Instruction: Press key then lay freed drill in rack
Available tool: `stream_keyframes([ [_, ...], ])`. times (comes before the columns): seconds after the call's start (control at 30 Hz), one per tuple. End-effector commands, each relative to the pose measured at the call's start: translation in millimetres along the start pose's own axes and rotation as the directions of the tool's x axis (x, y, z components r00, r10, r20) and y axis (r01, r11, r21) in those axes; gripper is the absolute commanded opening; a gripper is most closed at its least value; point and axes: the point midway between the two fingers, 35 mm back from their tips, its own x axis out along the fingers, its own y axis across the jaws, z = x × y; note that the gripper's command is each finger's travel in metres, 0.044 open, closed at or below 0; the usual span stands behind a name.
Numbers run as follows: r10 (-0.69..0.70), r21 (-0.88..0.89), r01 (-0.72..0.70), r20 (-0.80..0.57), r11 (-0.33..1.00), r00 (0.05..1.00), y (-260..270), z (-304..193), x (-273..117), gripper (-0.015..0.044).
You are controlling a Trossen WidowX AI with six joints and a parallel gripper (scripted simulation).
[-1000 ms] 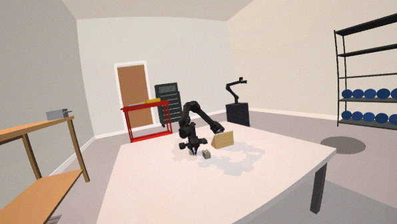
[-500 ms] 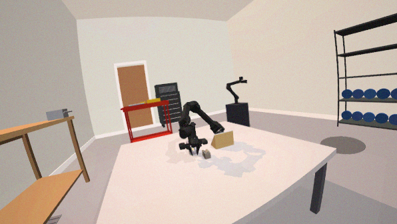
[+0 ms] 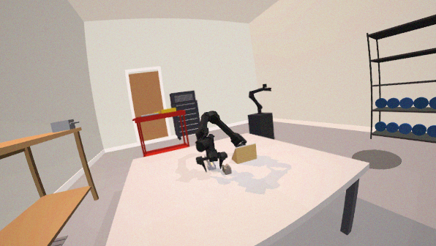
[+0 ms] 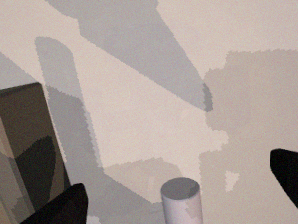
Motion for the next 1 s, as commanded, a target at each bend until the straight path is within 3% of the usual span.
stream_keyframes([
  [0.0, 0.001, -0.007, -0.001, -0.005, 1.000, 1.000, 0.7, -2.7, 1.6, 0.0440],
  [0.97, 0.001, -0.007, -0.001, -0.006, 1.000, 1.000, -0.9, -10.0, 3.7, 0.0440],
])
